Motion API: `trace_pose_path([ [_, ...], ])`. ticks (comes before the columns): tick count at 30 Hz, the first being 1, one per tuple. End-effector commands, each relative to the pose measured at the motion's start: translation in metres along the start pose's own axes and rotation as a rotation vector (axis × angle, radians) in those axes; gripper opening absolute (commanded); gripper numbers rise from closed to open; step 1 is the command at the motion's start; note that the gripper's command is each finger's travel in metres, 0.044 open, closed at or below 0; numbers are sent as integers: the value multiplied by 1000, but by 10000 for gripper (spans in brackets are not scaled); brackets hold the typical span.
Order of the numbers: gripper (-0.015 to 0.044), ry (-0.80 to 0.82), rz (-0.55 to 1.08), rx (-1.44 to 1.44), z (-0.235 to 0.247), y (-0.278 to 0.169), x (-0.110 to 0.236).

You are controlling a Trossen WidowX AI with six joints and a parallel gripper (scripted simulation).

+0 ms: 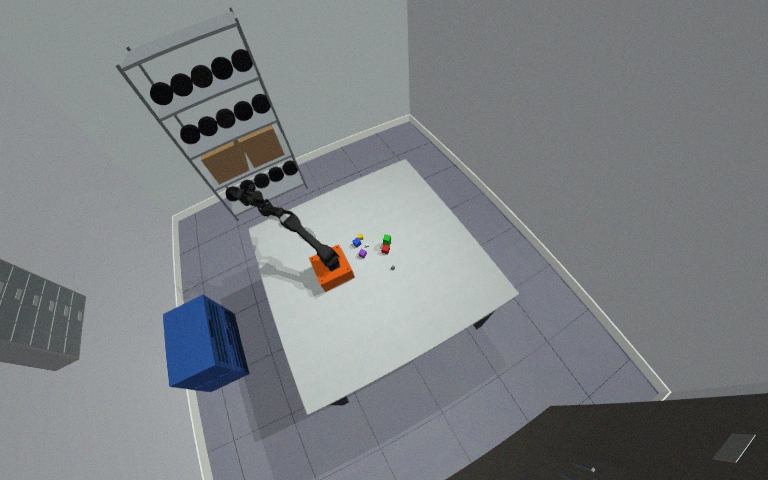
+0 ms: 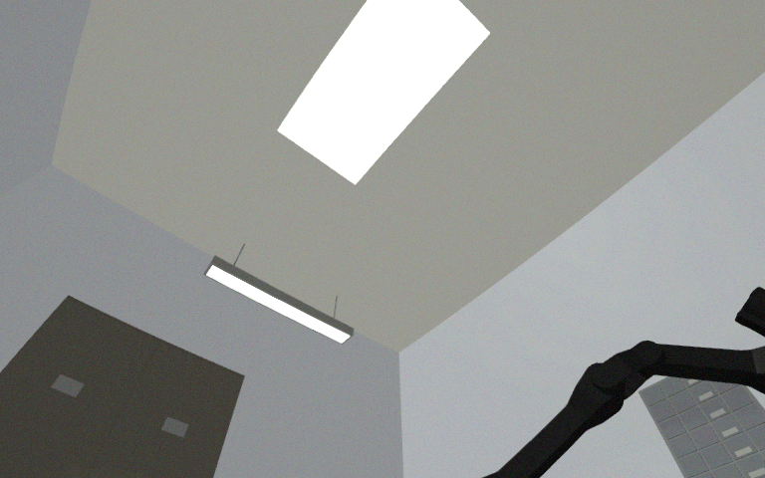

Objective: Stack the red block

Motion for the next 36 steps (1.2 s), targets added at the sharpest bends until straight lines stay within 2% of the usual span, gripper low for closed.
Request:
trace_pose_path([
  [1,440,-105,-123,100,-3,65,28],
  [10,440,-352,-335,294,-6,185,112],
  [20,440,-670,-526,456,5,287,239],
  [27,440,-874,-628,531,22,331,336],
  [36,440,-1174,-706,563,47,355,465],
])
Point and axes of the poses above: the point midway between the two fingers, 35 mm back from their tips, its own x axis back along the fingers, its own z axis across the jaws, y = z × x, the point moved 3 cm from there along x, back along the fingers, and after that the axes turned 14 degrees about -x, right-handed, at the moved point
